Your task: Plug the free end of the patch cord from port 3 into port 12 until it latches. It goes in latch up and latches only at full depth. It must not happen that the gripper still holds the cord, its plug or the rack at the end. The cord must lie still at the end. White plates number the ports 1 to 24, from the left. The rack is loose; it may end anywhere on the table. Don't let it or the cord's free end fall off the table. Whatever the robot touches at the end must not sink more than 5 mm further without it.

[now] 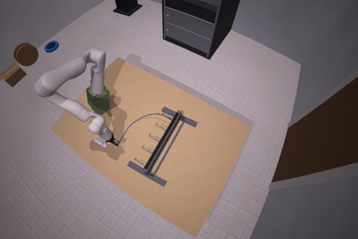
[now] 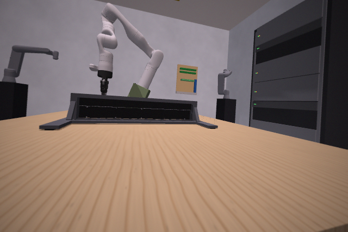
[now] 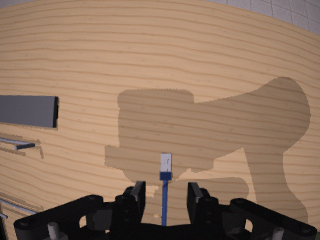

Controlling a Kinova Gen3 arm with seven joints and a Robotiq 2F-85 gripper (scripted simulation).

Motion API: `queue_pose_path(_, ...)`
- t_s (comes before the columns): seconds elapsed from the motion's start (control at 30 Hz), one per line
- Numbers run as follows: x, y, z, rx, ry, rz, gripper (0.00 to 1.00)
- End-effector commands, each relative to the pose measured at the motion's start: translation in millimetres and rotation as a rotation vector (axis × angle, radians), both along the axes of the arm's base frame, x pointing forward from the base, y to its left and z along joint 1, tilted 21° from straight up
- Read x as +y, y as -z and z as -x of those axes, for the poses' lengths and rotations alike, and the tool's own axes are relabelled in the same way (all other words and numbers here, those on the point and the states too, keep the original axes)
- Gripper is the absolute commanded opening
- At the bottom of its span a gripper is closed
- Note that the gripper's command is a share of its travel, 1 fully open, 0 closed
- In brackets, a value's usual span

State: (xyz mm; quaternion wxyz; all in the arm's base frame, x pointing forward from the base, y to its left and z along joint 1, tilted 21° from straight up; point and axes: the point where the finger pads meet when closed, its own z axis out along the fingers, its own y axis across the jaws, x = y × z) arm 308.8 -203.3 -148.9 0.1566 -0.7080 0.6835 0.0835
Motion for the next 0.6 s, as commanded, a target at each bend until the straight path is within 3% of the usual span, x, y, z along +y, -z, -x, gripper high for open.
queue_pose_path(0.0, -0.8, -0.7, -3.9, -0.011, -0.002, 0.001, 0.37)
queue_pose_path(0.57, 0.7, -0.7, -3.2, -0.013, -0.006, -0.003, 0.37)
